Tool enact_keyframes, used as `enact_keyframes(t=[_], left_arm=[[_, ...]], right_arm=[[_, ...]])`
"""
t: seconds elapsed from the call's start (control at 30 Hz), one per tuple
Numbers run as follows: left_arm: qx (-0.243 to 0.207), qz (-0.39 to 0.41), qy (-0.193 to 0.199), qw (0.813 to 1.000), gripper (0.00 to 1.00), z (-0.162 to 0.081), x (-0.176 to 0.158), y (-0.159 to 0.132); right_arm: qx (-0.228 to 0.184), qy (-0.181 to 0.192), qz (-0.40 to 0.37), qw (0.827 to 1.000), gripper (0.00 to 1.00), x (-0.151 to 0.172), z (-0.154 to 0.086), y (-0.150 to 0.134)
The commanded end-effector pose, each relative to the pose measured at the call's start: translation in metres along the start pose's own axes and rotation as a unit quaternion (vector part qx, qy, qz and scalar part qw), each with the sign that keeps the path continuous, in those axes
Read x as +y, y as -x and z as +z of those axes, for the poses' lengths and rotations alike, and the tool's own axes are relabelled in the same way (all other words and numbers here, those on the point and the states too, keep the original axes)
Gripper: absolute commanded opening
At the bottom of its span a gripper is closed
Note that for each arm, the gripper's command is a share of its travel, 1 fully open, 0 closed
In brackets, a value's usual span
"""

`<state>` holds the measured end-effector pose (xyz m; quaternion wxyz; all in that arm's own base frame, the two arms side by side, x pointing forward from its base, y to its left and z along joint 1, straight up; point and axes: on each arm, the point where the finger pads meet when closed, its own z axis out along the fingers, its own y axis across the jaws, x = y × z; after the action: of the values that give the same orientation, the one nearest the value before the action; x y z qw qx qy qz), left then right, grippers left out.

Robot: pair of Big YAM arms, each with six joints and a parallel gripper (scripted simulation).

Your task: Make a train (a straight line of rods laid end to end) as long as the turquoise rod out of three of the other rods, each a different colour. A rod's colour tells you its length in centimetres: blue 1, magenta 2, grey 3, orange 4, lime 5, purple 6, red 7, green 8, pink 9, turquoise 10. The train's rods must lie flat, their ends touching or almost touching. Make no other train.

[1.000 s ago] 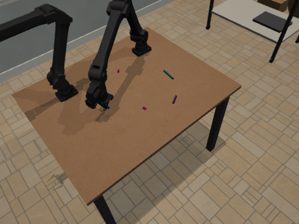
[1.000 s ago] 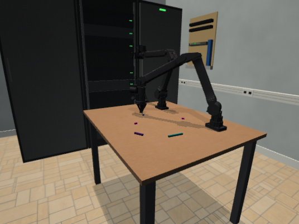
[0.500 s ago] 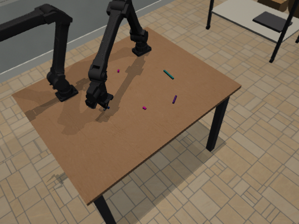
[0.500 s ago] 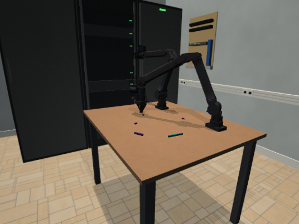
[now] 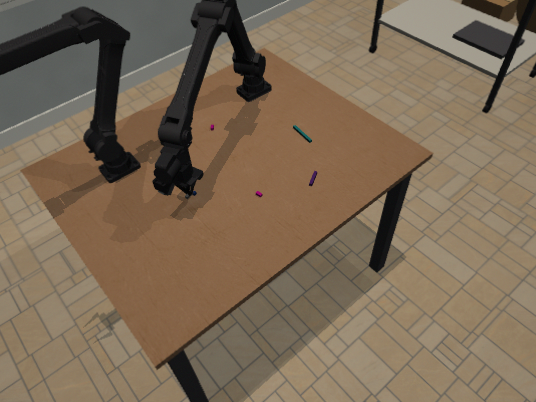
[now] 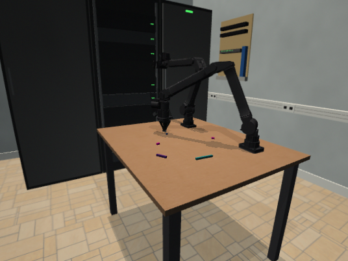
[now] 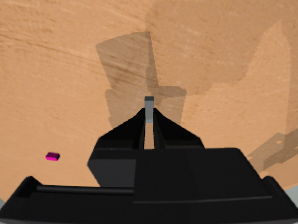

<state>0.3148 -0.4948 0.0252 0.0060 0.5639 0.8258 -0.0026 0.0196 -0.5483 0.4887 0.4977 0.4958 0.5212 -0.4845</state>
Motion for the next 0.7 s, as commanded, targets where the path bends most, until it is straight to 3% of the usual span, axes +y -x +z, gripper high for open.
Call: enact_keyframes(t=[0.0, 0.67], left_arm=[[0.007, -0.001, -0.001, 1.000, 0.04, 0.012, -0.004, 0.003], [0.008, -0.001, -0.001, 1.000, 0.04, 0.025, -0.005, 0.000]], right_arm=[[-0.017, -0.009, 0.006, 1.000, 1.00, -0.009, -0.004, 0.012], [-0.017, -0.009, 0.006, 1.000, 1.00, -0.009, -0.004, 0.012]])
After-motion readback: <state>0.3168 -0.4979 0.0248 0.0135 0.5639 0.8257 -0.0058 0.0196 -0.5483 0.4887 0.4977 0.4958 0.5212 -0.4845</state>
